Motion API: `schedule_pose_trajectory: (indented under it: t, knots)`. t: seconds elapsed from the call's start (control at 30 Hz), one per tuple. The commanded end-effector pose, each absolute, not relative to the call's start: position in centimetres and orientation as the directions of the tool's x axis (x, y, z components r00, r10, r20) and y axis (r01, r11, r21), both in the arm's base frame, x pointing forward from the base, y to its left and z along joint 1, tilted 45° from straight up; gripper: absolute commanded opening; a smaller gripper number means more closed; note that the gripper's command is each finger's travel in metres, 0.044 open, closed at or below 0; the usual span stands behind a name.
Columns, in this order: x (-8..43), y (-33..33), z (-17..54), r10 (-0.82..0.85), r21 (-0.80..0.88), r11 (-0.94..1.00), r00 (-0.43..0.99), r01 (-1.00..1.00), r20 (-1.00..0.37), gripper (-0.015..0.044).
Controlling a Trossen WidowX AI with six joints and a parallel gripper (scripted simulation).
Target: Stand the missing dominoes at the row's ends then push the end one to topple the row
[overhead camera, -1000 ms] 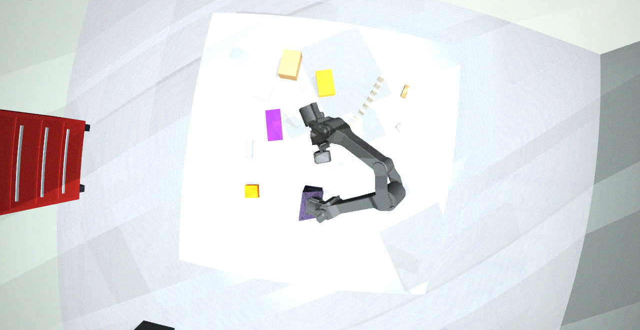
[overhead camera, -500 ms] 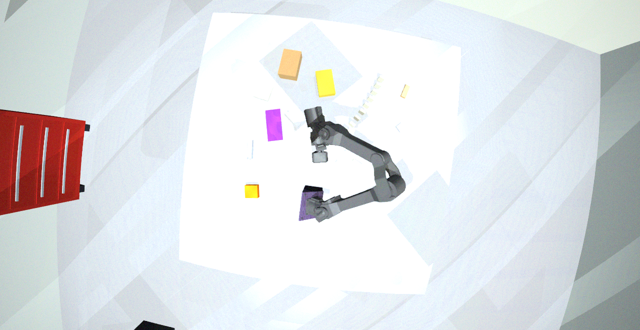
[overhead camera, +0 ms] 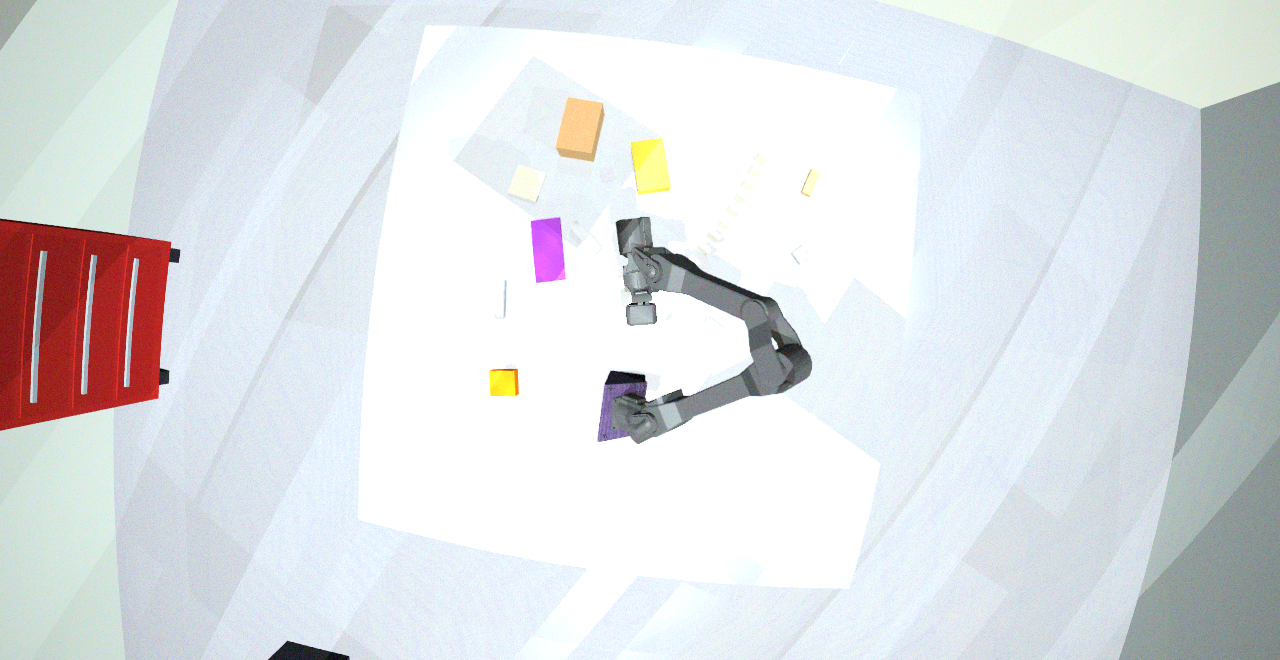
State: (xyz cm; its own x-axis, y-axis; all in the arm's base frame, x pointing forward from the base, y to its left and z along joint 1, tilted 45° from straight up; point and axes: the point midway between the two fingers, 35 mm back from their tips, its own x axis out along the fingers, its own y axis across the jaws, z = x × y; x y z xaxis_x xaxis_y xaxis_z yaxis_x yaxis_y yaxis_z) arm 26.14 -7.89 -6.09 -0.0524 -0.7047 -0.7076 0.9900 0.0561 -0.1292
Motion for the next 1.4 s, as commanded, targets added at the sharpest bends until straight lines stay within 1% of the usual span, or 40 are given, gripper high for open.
schedule_pose_trajectory:
  t: [0.0,0.07,0.47,0.5,0.83,1.03,1.27,1.3,1.37]
  knots:
    - [26.0,-8.1,-6.3,-0.708,-0.135,0.061,-0.053,0.989,-0.704,0.044]
    - [26.0,-8.1,-6.3,-0.708,-0.135,0.061,-0.053,0.989,-0.704,0.044]
    - [26.0,-8.1,-6.3,-0.708,-0.135,0.061,-0.053,0.989,-0.704,0.0125]
    - [26.0,-8.1,-6.3,-0.708,-0.135,0.061,-0.053,0.989,-0.704,0.0107]
    - [26.0,-8.0,-6.1,-0.708,-0.135,0.061,-0.053,0.989,-0.704,0.0107]
    - [26.1,-2.6,0.5,-0.705,-0.135,0.061,-0.053,0.989,-0.707,0.0107]
    - [26.1,-2.4,0.8,-0.705,-0.135,0.061,-0.053,0.989,-0.707,0.0107]
    - [26.1,-2.3,0.7,-0.705,-0.148,0.076,-0.052,0.986,-0.707,0.0107]
    - [26.0,-1.6,0.1,-0.702,-0.253,0.187,-0.051,0.949,-0.711,0.0107]
